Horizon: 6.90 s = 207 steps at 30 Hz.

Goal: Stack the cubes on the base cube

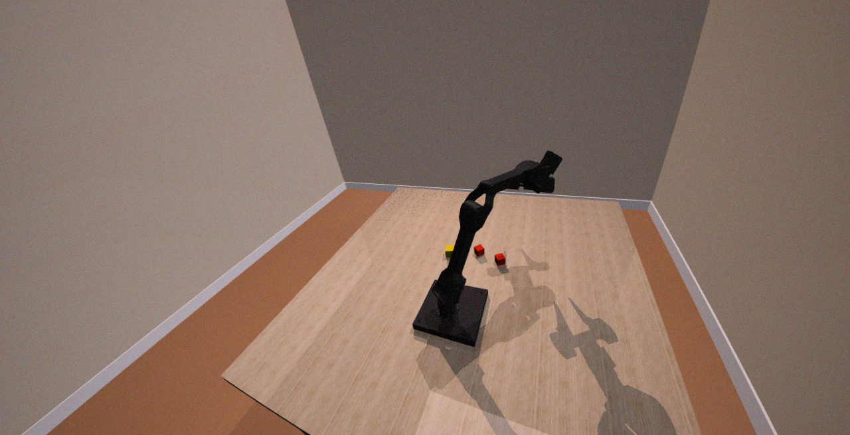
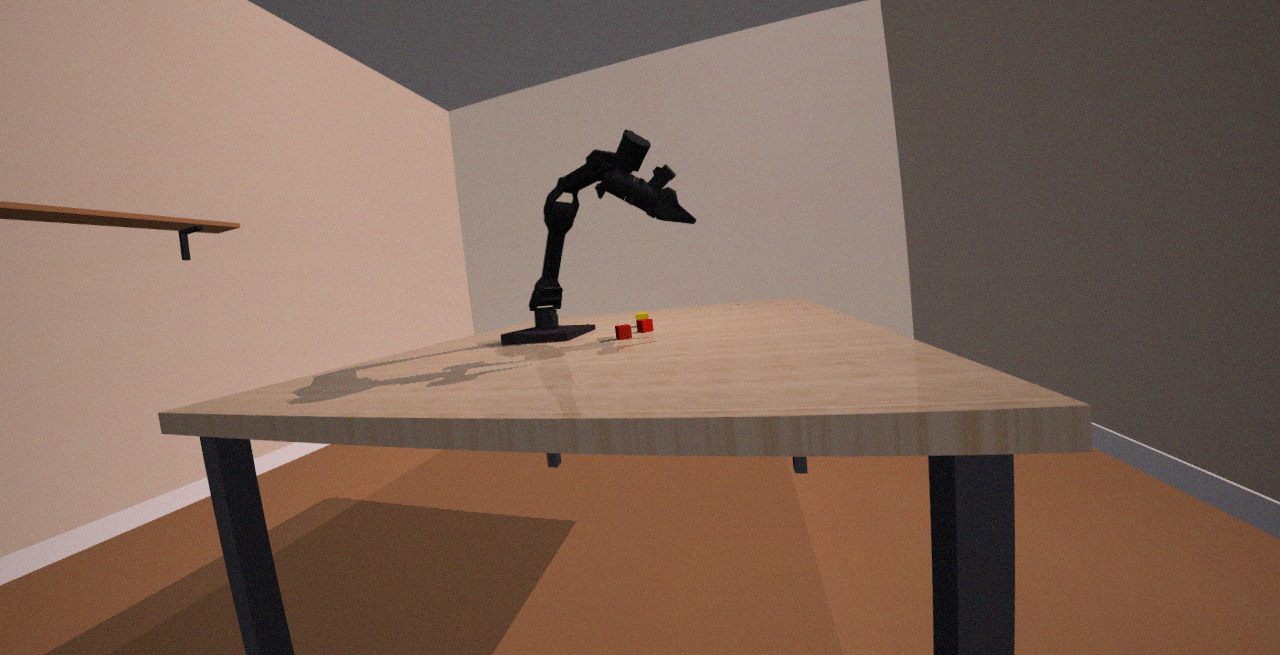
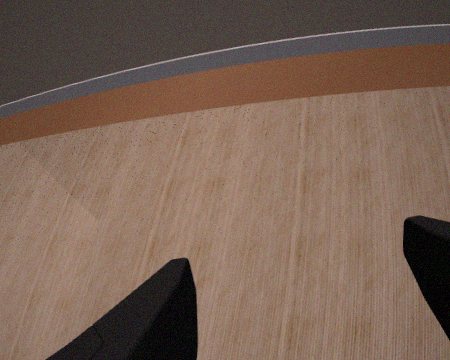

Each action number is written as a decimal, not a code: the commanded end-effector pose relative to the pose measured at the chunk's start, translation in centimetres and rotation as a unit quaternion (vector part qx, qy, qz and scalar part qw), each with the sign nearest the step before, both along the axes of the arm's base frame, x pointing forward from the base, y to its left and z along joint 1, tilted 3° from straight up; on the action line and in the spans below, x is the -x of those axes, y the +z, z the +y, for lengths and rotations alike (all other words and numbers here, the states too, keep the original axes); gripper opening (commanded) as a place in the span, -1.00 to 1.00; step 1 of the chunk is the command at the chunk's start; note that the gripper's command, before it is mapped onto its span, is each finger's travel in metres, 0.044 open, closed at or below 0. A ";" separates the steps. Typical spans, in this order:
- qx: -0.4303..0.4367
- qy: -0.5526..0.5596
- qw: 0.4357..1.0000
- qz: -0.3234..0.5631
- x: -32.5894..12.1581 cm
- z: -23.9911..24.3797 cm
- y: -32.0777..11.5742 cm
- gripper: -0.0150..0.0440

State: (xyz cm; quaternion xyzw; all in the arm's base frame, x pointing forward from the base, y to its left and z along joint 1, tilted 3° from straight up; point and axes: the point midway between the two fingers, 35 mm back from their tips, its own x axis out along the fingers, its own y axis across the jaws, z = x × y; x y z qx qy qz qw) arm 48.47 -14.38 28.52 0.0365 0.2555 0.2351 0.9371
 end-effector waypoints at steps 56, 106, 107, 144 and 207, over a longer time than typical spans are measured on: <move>0.342 0.159 0.856 0.353 17.5 5.3 -22.9 0.41; 0.342 0.155 0.857 0.352 17.7 5.1 -15.6 -0.14; 0.342 0.155 0.857 0.352 17.8 5.1 -15.3 -0.14; 0.372 0.224 0.841 0.324 17.0 13.7 -14.4 -0.14; 0.416 0.335 0.803 0.265 20.4 28.5 -18.0 -0.14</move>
